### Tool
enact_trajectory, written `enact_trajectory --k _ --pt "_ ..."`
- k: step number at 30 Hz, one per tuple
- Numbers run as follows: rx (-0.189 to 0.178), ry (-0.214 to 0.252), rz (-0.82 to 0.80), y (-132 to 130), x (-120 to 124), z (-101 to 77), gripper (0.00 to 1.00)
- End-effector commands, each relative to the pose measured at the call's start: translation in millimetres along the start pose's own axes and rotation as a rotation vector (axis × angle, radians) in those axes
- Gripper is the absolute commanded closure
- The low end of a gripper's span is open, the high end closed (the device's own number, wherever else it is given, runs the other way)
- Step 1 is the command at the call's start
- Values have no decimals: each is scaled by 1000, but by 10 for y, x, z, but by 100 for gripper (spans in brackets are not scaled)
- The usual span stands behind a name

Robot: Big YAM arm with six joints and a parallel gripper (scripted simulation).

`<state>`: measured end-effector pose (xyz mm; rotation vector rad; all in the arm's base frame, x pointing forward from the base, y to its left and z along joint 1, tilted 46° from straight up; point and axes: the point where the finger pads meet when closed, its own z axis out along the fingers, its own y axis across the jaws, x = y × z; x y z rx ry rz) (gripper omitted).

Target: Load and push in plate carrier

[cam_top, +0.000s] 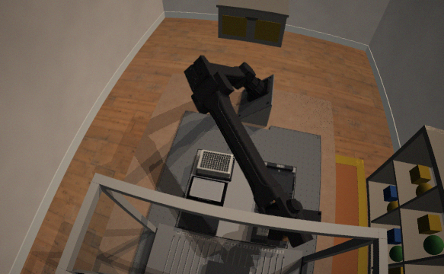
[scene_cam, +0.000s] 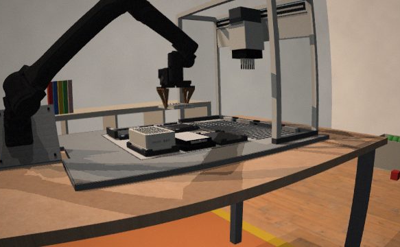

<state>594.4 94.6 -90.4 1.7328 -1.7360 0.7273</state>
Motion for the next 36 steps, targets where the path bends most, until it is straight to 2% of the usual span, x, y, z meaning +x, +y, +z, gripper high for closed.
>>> enact_trajectory --k 1,4,5,6,7,30,31,33,36 --pt "89 -37 51 -237 46 -569 100" --pt "90 -36 51 -240 50 -569 100" --pt "61 -24 37 -212 -34 -342 100" --pt "58 -23 34 -210 -51 -313 100" --pt "53 -24 34 -178 34 -305 100" --pt "53 -23 34 -185 50 -305 100" --pt "58 -31 60 -312 147 -226 100" --pt "26 -13 26 -149 73 -14 100" --pt "25 -13 25 -130 87 62 100"
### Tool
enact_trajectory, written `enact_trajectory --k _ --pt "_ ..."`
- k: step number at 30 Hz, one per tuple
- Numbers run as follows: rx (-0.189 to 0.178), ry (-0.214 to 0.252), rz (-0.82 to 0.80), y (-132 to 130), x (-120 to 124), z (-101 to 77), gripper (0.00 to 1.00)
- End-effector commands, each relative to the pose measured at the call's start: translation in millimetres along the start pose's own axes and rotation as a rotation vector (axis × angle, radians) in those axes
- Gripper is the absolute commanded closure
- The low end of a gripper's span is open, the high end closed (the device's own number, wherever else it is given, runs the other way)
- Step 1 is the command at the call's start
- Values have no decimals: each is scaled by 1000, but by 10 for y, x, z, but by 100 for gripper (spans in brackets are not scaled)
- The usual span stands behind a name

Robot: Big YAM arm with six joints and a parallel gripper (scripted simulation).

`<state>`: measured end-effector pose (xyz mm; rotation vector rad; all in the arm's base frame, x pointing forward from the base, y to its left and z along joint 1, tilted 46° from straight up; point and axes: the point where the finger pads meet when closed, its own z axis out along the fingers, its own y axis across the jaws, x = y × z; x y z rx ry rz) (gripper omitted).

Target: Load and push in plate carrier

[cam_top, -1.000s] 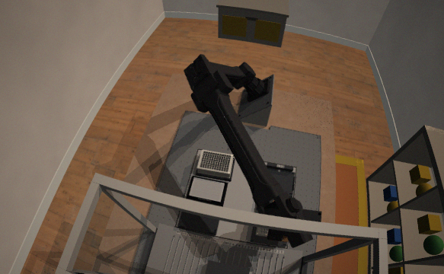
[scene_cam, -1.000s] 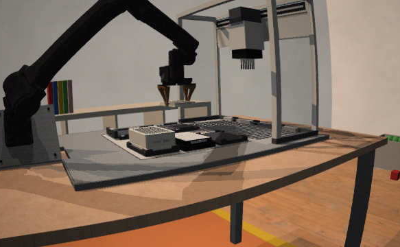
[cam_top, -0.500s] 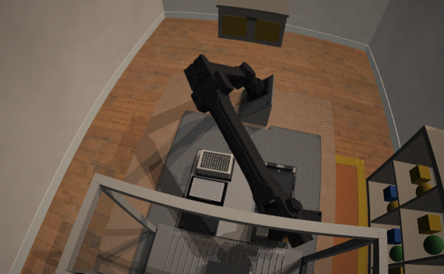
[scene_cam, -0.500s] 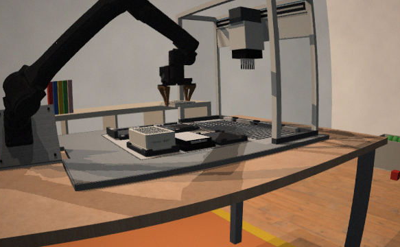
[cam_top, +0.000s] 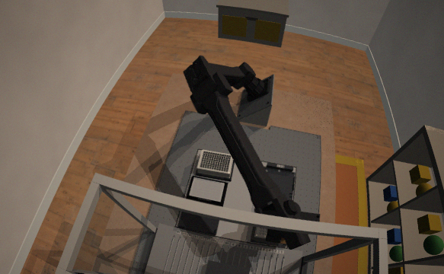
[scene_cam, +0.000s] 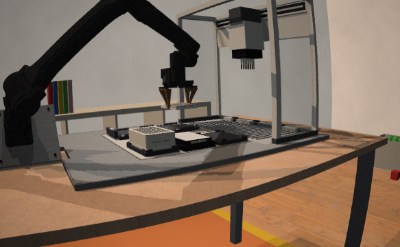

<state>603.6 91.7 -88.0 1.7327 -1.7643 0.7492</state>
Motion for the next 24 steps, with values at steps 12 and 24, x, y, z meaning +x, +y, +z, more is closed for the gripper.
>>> enact_trajectory --k 12,24 --pt "9 -4 4 -38 64 307 100" --pt "3 -1 -2 -15 34 604 100"
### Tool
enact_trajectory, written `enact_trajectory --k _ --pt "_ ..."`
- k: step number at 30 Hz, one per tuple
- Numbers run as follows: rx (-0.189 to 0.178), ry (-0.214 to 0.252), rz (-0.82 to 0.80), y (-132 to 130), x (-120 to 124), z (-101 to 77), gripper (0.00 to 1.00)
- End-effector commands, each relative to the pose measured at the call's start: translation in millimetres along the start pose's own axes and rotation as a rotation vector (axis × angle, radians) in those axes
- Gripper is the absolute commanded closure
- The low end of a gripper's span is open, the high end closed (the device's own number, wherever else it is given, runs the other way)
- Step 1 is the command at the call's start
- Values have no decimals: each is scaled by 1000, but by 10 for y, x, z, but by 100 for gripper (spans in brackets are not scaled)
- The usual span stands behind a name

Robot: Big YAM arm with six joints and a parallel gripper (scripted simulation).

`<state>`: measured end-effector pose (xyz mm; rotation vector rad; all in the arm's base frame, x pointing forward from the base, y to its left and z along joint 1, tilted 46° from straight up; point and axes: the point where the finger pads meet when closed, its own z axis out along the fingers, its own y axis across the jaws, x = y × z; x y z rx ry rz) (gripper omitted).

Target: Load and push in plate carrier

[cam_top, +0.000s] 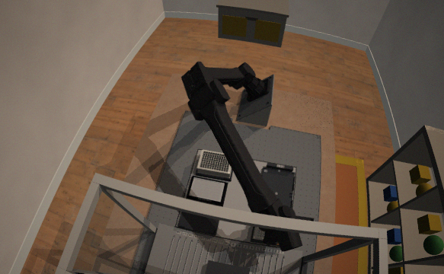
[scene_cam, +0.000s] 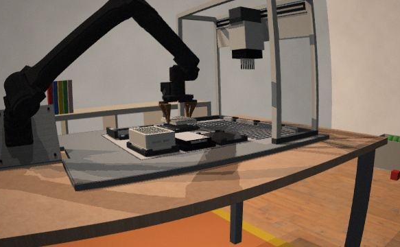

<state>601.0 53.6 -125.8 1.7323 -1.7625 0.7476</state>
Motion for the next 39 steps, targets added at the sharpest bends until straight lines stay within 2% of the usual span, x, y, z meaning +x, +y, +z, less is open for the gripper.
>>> enact_trajectory --k 1,2,5,6,8,13,33,39 --pt "9 -4 4 -55 64 39 100" --pt "35 -12 11 -124 14 -146 100" --pt "35 -12 11 -122 12 -146 100" --pt "52 -10 -16 -59 -67 -237 100" --pt "49 -9 -20 -49 -59 -242 100" --pt "60 -14 -2 -117 -45 -291 100" --pt "42 -5 -25 -17 -116 -161 100" --pt "48 -8 -16 -59 -113 -158 100"
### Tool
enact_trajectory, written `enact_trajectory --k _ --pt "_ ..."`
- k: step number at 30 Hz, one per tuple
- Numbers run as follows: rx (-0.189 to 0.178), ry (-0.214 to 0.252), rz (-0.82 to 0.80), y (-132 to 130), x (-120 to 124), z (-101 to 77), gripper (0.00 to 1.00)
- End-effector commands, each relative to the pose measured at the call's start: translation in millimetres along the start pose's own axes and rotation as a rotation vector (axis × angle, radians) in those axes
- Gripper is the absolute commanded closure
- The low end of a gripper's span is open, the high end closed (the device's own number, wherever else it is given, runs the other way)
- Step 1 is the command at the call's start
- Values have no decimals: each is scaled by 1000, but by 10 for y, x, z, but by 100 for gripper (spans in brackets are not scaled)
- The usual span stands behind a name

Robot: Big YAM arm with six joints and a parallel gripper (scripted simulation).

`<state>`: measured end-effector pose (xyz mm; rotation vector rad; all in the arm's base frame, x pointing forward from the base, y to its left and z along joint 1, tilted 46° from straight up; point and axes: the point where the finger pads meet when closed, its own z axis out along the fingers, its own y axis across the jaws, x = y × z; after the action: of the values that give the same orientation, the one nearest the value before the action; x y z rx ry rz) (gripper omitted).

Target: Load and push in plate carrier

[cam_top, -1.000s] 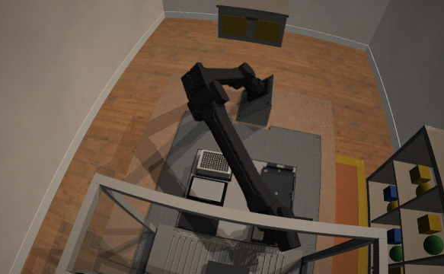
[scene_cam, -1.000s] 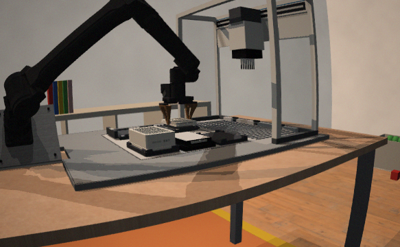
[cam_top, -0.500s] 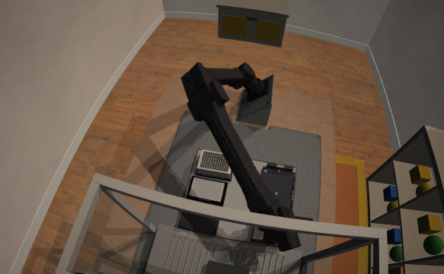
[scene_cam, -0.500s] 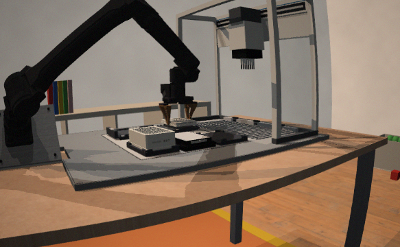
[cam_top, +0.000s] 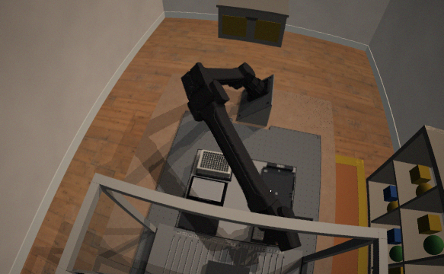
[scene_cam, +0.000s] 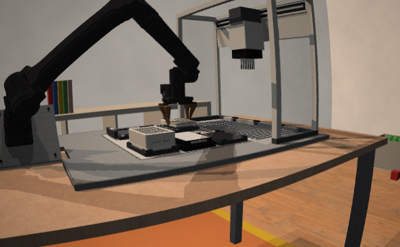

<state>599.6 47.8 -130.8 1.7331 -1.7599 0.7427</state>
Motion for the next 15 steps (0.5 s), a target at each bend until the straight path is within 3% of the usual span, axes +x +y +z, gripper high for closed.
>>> enact_trajectory --k 1,15 --pt "51 -8 -10 -80 -100 -237 100" --pt "32 -6 1 -76 -11 -102 100"
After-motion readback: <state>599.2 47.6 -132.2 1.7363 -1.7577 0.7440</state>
